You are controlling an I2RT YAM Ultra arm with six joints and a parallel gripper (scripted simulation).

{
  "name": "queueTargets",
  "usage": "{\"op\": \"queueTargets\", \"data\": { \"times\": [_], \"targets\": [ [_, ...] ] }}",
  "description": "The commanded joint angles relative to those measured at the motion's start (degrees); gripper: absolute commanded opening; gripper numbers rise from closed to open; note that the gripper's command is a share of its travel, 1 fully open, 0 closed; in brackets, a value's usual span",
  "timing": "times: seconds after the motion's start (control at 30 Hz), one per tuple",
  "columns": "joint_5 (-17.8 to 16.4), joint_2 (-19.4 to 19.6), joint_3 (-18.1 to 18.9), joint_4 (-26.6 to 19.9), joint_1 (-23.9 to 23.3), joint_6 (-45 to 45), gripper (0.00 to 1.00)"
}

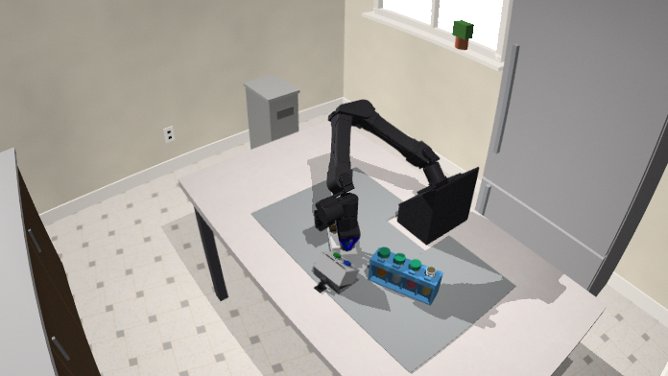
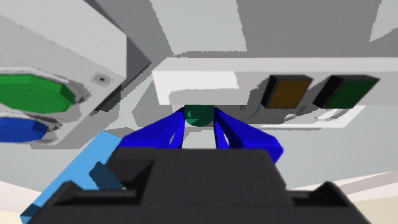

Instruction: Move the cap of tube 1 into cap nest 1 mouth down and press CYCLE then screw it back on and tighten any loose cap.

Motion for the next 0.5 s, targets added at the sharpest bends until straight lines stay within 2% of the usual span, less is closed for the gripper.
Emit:
{"op": "queueTargets", "data": {
  "times": [0.0, 0.17, 0.2, 0.47],
  "targets": [
    [0.01, -0.28, 0.03, 0.13, 0.32, -0.08, 0.00],
    [0.01, -0.30, -0.05, 0.26, 0.26, -0.17, 0.00],
    [0.01, -0.30, -0.06, 0.26, 0.25, -0.17, 0.47],
    [0.01, -0.30, -0.06, 0.27, 0.25, -0.17, 0.47]
  ]
}}
